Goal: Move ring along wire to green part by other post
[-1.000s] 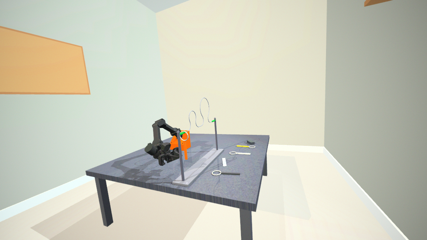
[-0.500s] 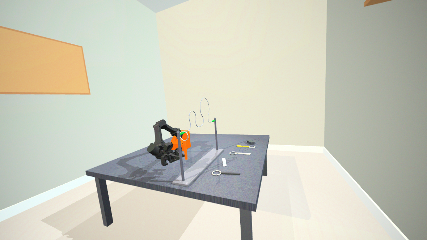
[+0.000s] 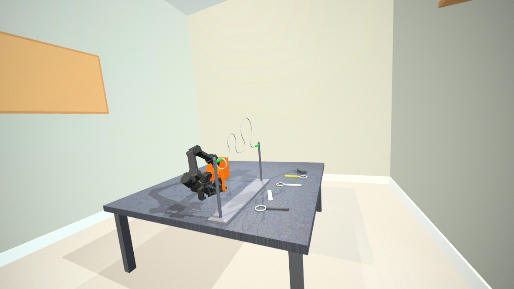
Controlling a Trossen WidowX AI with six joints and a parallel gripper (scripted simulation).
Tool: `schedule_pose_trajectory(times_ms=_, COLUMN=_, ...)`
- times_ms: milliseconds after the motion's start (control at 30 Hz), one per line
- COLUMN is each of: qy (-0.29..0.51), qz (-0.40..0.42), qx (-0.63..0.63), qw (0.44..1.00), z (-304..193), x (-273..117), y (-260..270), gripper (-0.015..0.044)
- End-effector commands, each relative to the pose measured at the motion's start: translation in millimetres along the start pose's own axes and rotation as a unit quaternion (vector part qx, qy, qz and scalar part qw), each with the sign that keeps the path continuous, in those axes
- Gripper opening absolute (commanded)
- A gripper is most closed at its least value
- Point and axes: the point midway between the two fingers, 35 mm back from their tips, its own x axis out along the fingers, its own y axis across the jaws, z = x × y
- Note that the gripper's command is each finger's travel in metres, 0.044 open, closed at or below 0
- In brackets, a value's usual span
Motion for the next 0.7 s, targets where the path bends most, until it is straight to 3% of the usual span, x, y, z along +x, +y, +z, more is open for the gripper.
schedule_pose_trajectory(times_ms=0, qy=0.001, qz=-0.002, qx=0.001, qw=1.000, z=0.3, x=8.4, y=-1.6, gripper=0.0160)
schedule_pose_trajectory(times_ms=667, qy=0.000, qz=-0.003, qx=0.001, qw=1.000, z=1.0, x=27.2, y=-0.7, gripper=0.0160)
